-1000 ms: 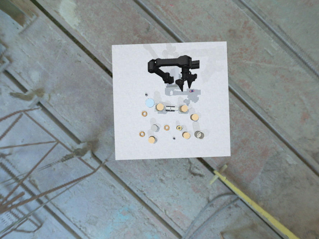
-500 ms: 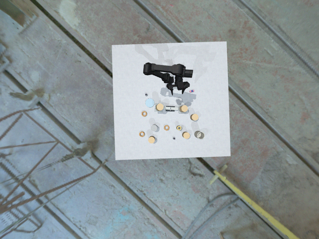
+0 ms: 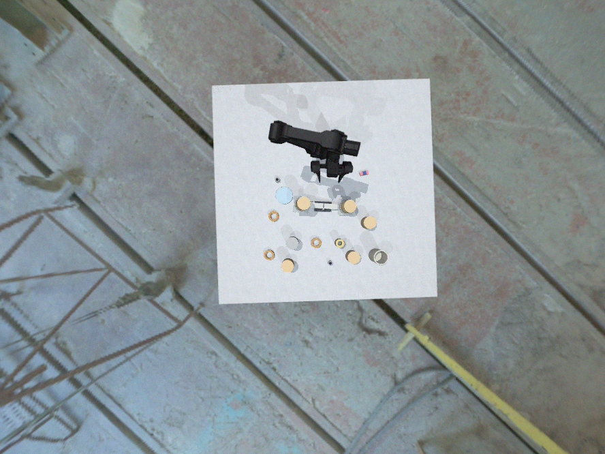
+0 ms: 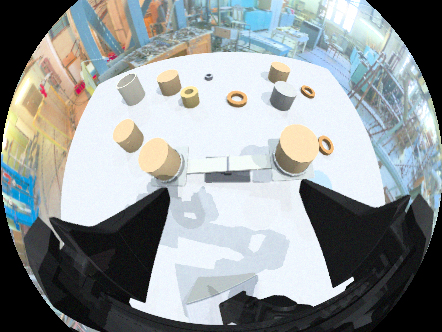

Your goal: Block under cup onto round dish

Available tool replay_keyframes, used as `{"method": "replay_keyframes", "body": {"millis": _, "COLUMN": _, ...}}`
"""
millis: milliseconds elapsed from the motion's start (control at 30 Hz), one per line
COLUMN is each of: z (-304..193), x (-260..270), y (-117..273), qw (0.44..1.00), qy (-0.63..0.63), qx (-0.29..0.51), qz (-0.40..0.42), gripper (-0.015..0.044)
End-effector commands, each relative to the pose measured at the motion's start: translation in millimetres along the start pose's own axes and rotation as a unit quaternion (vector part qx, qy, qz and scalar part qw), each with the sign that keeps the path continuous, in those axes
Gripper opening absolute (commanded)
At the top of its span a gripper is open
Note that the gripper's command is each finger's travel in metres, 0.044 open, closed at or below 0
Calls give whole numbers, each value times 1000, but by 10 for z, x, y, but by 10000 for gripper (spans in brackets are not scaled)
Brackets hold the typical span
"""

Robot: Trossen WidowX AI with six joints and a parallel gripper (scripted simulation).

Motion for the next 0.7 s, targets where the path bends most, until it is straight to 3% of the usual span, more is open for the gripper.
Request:
{"method": "replay_keyframes", "body": {"millis": 0, "z": 41, "x": 74, "y": -48, "qw": 999, "qy": 40, "qx": 24, "qz": -6, "gripper": 440}}
{"method": "replay_keyframes", "body": {"millis": 667, "z": 306, "x": 636, "y": -511, "qw": 927, "qy": 331, "qx": 173, "qz": 20, "gripper": 440}}
Point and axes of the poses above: the point midway between the two fingers, 35 mm back from their tips, its own y axis back along the fingers, its own x axis across the jaws, z = x × y, the point moved 5 cm from there along y, back along the fingers, and after that the axes turned 9 degrees about -y, right-handed, at the moved point
